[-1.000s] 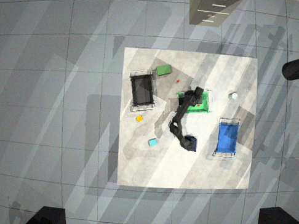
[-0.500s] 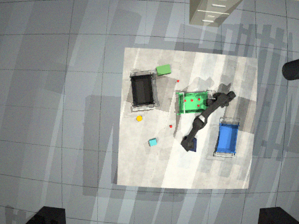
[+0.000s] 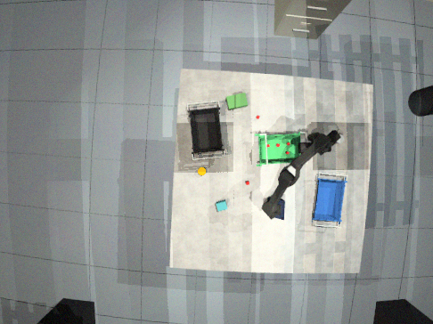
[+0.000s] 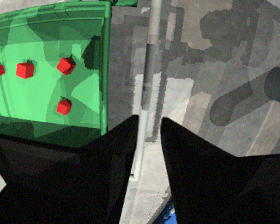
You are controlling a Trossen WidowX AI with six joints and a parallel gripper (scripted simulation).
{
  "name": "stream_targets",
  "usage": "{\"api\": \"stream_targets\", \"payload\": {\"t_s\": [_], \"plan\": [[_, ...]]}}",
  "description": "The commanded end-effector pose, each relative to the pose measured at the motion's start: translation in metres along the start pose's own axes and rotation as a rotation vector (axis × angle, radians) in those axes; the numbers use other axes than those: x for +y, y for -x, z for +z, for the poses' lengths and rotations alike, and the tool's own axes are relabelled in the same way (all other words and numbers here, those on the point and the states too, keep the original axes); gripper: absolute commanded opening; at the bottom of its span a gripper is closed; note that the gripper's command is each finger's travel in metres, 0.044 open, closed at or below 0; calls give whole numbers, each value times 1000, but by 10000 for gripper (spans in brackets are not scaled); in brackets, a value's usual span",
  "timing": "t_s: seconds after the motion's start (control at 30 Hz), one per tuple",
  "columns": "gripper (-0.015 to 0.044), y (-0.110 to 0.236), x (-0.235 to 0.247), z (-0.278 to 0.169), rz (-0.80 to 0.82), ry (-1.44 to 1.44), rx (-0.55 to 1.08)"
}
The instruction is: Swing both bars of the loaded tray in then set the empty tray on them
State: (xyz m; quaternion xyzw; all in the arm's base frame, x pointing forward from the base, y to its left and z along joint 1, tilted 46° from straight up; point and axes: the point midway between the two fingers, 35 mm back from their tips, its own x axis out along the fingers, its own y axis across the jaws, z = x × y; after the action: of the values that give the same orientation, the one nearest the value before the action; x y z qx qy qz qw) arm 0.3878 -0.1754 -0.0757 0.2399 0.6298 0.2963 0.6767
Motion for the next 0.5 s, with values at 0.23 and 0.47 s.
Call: {"api": "stream_targets", "payload": {"t_s": [0.23, 0.47], "plan": [[81, -32, 2, 0, 8, -6, 4], [81, -49, 3, -1, 9, -5, 3]]}}
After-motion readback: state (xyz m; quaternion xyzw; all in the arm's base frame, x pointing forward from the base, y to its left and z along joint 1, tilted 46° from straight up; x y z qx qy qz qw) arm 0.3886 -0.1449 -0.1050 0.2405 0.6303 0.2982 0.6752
